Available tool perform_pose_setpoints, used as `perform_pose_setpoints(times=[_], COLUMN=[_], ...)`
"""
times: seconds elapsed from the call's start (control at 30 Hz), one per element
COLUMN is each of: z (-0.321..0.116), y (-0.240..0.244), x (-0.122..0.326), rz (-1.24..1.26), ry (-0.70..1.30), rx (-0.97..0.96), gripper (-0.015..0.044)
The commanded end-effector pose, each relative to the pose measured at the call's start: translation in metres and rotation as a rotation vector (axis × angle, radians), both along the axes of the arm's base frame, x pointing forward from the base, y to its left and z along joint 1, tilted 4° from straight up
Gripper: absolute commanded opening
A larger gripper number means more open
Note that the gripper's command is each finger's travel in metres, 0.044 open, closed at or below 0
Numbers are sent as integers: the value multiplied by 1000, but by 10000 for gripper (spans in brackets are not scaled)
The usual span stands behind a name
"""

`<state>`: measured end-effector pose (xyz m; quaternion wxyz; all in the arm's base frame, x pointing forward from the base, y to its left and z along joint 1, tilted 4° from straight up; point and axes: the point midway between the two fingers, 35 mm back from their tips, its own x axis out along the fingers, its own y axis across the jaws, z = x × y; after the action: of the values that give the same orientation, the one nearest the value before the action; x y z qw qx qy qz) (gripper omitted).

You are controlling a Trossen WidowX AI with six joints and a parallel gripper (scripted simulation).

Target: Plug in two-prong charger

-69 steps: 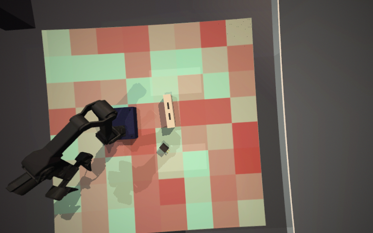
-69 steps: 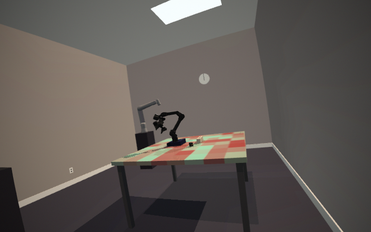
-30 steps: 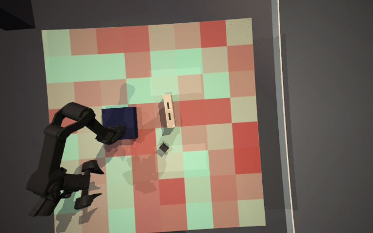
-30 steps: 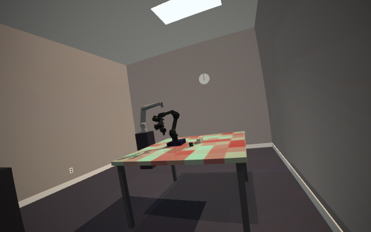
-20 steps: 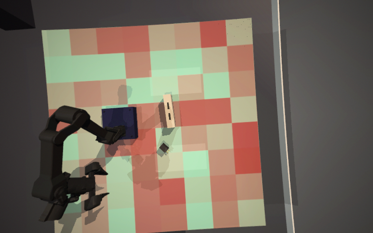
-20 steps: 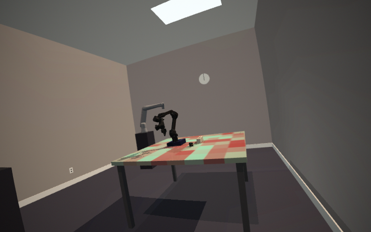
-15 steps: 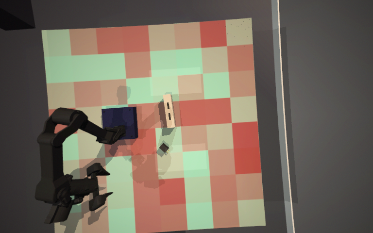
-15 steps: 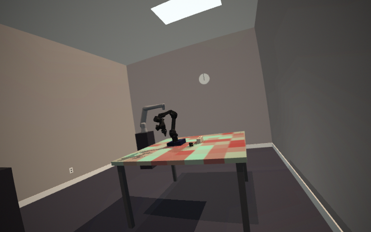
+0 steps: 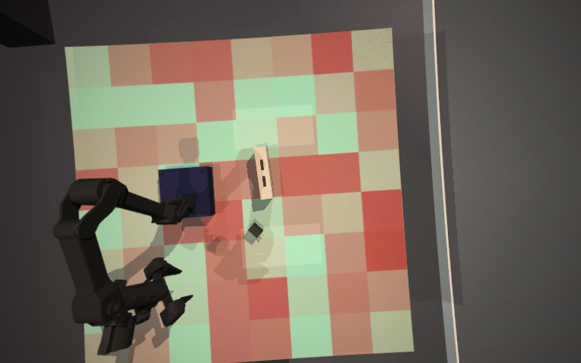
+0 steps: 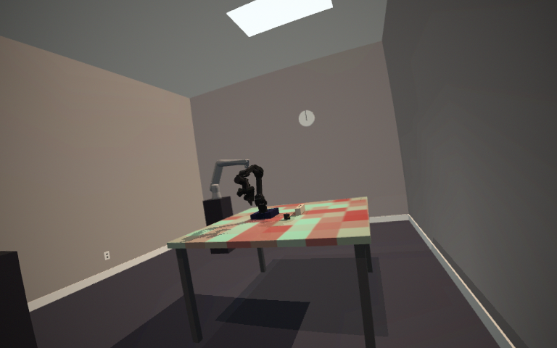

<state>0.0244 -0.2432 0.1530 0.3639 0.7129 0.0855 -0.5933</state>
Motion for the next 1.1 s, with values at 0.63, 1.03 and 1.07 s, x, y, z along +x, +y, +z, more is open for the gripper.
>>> perform_pose_setpoints(times=[0.63, 1.03, 1.07], z=[-21, -33, -35], y=[3, 8, 9], x=[60, 91, 94], rz=[413, 595, 612], ry=[87, 149, 155], rx=[34, 47, 50], gripper=[440, 440, 440])
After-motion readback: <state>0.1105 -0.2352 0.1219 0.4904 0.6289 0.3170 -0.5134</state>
